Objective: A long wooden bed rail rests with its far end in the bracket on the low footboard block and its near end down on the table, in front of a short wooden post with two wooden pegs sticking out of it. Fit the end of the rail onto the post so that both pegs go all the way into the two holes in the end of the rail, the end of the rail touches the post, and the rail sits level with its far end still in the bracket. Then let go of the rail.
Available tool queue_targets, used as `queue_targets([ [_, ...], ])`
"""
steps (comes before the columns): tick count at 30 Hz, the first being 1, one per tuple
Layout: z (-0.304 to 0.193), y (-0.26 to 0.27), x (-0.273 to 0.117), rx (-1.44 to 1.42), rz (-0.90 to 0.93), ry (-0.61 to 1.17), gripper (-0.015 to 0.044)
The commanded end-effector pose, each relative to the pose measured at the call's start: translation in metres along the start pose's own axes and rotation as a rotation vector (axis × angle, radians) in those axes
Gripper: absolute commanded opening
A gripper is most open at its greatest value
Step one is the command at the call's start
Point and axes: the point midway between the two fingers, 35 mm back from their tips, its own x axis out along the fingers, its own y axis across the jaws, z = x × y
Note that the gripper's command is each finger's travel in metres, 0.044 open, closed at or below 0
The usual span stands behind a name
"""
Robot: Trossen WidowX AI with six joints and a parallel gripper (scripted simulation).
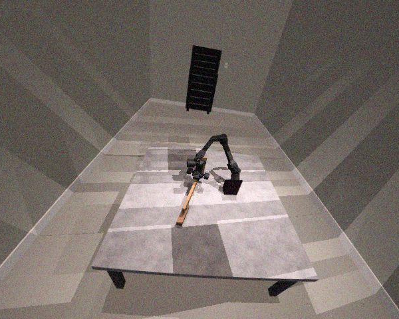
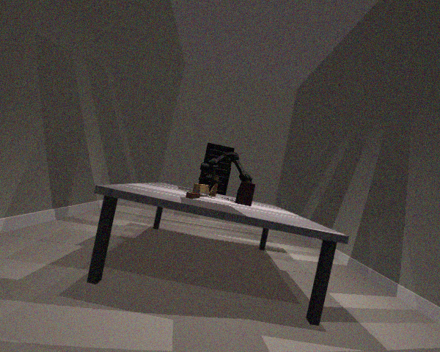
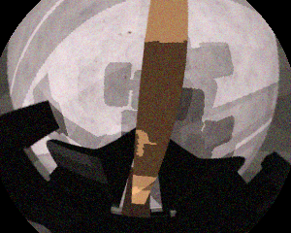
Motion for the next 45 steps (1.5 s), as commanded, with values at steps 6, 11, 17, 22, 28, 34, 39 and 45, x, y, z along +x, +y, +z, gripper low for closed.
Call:
queue_targets([
  [6, -0.004, 0.0, -0.002, -0.003, -0.001, 0.0, 0.0],
  [11, -0.005, 0.0, -0.002, -0.003, -0.001, 0.0, 0.0],
  [17, -0.007, 0.0, -0.001, -0.003, -0.001, 0.0, 0.0],
  [22, -0.009, 0.0, -0.001, -0.003, -0.001, 0.0, 0.0],
  [28, -0.011, 0.0, 0.0, -0.003, -0.001, 0.0, 0.0],
  [34, -0.012, 0.0, 0.0, -0.003, -0.001, 0.0, 0.0],
  [39, -0.014, 0.0, 0.0, -0.003, -0.001, 0.0, 0.0],
  [45, -0.016, 0.0, -0.001, -0.003, -0.001, 0.0, 0.0],
])
